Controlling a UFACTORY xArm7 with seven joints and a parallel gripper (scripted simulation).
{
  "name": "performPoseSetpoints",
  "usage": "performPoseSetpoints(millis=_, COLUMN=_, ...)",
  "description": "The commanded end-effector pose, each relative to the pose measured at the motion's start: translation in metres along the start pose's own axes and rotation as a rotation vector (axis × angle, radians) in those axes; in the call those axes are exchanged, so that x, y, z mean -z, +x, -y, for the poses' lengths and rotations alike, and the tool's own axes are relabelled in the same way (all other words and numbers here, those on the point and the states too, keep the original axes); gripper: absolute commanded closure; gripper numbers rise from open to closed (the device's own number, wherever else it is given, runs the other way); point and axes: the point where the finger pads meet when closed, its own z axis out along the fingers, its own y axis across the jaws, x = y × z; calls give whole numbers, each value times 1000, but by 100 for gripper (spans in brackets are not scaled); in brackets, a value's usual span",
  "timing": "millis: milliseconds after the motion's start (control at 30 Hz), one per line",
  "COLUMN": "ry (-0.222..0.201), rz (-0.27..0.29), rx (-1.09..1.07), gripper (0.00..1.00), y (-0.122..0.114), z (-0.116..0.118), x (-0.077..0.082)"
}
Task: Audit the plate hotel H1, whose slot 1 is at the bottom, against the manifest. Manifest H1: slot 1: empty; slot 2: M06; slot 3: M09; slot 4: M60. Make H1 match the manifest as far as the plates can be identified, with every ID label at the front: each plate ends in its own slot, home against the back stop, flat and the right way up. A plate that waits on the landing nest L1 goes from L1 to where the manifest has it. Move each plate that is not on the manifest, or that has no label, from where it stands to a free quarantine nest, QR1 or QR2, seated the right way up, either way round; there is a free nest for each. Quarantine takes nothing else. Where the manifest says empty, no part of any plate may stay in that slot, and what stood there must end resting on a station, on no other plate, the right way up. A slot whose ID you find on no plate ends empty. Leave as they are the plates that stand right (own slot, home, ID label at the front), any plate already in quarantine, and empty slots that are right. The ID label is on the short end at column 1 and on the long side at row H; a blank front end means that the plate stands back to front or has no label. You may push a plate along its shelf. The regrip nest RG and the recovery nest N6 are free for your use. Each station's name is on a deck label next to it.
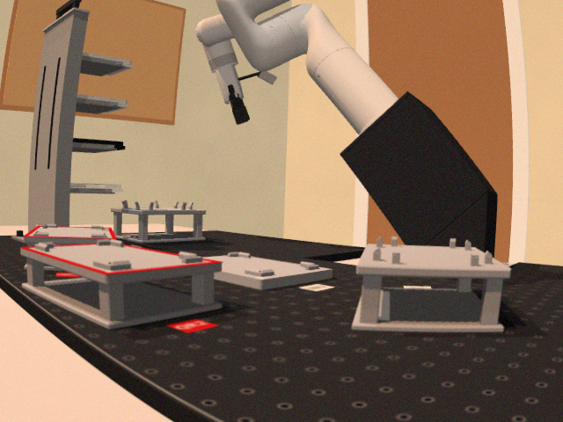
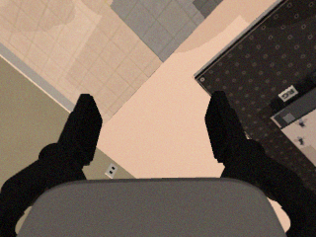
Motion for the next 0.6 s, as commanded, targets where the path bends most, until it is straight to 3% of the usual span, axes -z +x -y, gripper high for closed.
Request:
performPoseSetpoints(millis=0, ry=3, rz=1, rx=-1, gripper=0, y=4, z=3, x=11)
performPoseSetpoints(millis=567, ry=3, rz=1, rx=-1, gripper=0, y=21, z=12, x=57)
